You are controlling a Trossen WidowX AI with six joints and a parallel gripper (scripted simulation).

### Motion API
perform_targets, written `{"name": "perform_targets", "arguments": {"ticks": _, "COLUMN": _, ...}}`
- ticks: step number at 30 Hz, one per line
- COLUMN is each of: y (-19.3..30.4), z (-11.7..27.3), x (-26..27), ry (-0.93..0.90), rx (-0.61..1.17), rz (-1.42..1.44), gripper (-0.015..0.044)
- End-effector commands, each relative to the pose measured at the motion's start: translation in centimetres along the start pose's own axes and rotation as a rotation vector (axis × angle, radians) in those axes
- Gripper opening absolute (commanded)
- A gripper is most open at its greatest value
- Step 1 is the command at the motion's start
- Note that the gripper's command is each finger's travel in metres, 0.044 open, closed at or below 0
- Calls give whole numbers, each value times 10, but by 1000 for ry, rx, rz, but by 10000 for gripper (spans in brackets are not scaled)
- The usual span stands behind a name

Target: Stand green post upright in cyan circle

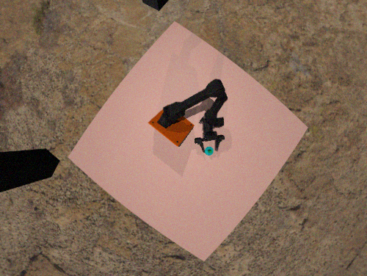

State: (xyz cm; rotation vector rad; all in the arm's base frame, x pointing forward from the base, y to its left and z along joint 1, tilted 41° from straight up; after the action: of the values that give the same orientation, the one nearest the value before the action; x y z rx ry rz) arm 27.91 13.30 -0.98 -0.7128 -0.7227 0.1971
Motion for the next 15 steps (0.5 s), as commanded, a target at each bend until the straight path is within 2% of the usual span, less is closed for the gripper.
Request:
{"name": "perform_targets", "arguments": {"ticks": 1, "y": -20, "z": 2, "x": 4, "ry": 0, "rx": 2, "rz": -8, "gripper": 400}}
{"name": "perform_targets", "arguments": {"ticks": 11, "y": -74, "z": 10, "x": 5, "ry": -4, "rx": -6, "rz": -7, "gripper": 400}}
{"name": "perform_targets", "arguments": {"ticks": 15, "y": -78, "z": 4, "x": 6, "ry": 29, "rx": 32, "rz": 30, "gripper": 400}}
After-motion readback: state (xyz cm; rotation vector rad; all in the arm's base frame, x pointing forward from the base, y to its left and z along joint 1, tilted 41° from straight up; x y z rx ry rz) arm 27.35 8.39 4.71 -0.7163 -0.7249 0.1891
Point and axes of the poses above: the point midway between the two fingers, 35 mm back from their tips, its own z axis back along the fingers, its own x axis across the jaws, y = z × x, the point moved 7 cm from there along z, back along the fingers, and after that the axes turned 5 degrees about -z, right-handed, at the moved point
